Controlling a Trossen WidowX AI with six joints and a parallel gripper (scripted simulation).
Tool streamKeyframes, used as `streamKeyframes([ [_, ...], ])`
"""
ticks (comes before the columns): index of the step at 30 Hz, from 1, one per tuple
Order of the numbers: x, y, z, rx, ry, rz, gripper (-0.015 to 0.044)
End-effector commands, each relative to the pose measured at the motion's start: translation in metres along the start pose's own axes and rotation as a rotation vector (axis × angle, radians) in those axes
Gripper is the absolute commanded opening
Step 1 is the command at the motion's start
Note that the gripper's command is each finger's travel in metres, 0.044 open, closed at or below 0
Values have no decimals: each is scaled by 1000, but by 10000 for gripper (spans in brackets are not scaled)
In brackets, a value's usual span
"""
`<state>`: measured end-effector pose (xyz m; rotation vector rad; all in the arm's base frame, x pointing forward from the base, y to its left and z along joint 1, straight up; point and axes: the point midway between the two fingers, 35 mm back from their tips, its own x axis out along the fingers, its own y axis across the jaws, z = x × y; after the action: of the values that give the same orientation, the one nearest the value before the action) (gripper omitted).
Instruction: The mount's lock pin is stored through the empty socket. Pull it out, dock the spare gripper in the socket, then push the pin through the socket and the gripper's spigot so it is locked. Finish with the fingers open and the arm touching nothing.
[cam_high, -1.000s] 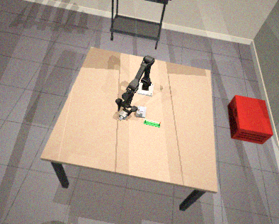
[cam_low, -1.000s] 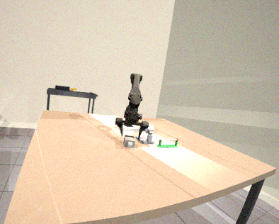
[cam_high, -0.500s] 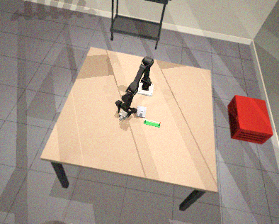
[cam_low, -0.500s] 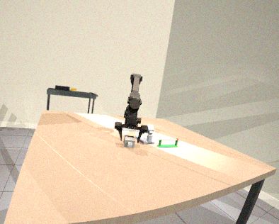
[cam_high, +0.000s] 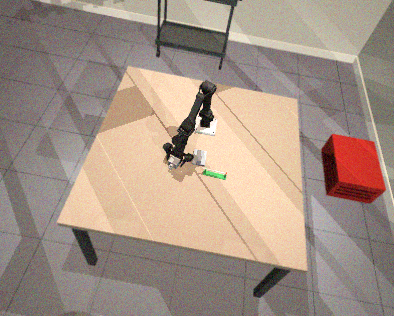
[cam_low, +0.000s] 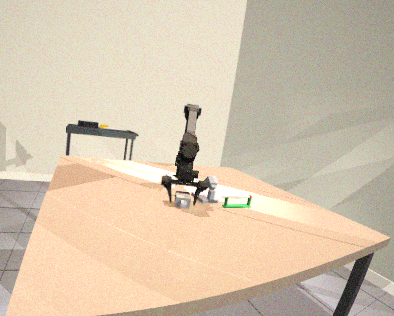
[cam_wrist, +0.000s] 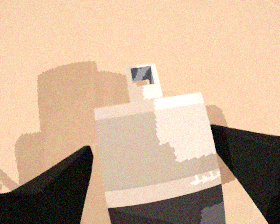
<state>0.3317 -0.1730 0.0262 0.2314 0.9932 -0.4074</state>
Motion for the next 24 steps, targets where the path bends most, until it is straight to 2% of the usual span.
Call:
streamKeyframes([
  [1,1,0,-3,-2,7,1,414],
  [7,1,0,-3,-2,7,1,256],
  [13,1,0,-3,-2,7,1,216],
  [21,-13,0,10,-2,7,1,6],
  [24,-25,0,19,-2,7,1,0],
])
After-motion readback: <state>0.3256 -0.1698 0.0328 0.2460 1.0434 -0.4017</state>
